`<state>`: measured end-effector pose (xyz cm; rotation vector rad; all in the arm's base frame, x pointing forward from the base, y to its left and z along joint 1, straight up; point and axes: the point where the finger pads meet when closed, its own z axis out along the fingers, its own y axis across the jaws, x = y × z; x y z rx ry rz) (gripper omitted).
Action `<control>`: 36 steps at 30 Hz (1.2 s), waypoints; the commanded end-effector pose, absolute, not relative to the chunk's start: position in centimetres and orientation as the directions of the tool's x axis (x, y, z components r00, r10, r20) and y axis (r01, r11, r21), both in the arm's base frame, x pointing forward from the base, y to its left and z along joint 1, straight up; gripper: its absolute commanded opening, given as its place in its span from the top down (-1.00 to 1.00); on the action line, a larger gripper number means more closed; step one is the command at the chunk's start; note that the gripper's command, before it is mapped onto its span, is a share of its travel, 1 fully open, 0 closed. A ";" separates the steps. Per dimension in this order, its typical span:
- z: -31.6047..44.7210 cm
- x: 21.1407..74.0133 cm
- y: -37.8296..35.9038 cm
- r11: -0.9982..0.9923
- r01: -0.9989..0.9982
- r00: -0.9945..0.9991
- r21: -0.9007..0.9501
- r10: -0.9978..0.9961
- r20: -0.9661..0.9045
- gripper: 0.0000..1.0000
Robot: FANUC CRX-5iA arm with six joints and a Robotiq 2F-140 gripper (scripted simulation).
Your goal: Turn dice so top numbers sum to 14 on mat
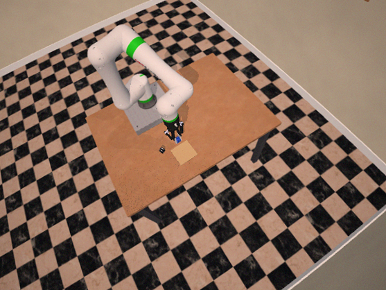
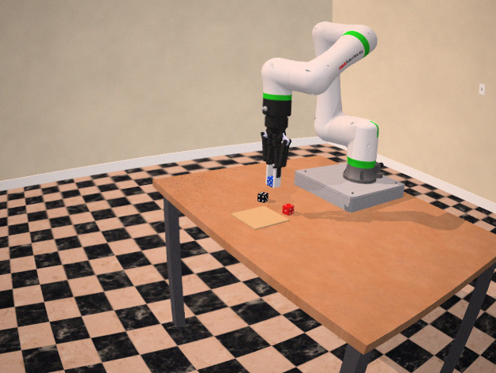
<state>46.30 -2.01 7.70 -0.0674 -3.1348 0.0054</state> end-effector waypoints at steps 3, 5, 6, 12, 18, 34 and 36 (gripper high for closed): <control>7.7 46.3 -2.0 0.999 0.043 -0.999 -0.004 0.043 0.006 0.68; 7.5 46.3 -2.0 0.999 0.043 -0.999 -0.004 0.043 0.006 0.68; 7.4 46.3 -2.0 0.999 0.043 -0.999 -0.004 0.043 0.006 0.68; 5.7 46.3 -2.0 0.999 0.043 -0.999 -0.004 0.043 0.006 0.68; 2.9 46.3 -2.0 0.999 0.043 -0.999 -0.004 0.043 0.006 0.68; -1.8 46.3 -2.0 0.999 0.043 -0.999 -0.004 0.043 0.006 0.68; -1.8 46.3 -2.0 0.999 0.043 -0.999 -0.004 0.043 0.006 0.68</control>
